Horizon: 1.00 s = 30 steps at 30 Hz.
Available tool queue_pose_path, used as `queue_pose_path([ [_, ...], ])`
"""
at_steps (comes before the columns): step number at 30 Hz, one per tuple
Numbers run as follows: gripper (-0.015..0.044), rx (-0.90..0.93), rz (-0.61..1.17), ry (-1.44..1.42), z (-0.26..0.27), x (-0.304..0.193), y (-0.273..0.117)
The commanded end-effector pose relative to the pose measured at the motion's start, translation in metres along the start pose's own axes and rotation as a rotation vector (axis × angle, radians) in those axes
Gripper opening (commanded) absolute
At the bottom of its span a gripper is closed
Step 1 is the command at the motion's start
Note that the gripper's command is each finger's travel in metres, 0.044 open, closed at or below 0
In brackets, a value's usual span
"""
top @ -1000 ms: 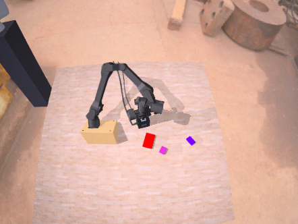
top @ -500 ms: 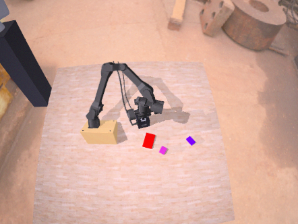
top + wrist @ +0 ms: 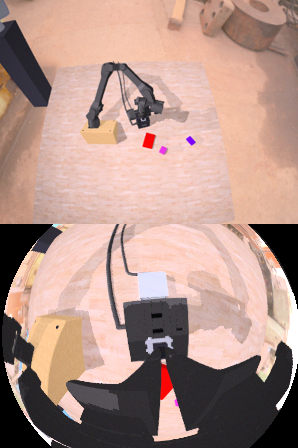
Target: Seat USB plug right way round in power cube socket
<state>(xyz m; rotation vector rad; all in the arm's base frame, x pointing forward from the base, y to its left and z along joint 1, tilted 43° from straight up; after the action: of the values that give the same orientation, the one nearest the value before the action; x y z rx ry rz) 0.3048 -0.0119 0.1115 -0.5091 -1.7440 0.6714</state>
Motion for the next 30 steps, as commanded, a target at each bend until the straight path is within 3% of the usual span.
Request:
queue_pose_path([
  [1, 0.0000, 0.002, -0.003, 0.001, -0.0005, 0.0004, 0.0022],
  [7, 0.0000, 0.002, -0.003, 0.001, -0.0005, 0.0004, 0.0022],
  [11, 0.0095, 0.000, 0.000, 0.000, 0.0000, 0.0000, 0.0001],
  [30, 0.0095, 0.000, 0.000, -0.001, -0.0001, 0.0002, -0.0008],
])
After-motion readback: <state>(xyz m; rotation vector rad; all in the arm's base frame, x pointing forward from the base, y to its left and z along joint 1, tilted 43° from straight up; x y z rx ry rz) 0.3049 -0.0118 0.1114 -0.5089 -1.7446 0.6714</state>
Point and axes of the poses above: the point midway between the two fingers, 35 mm back from their tips, its own y axis out along the fingers, its own z axis across the jaws, x = y × z, the point moved 8 cm from there along -y, back along the fingers
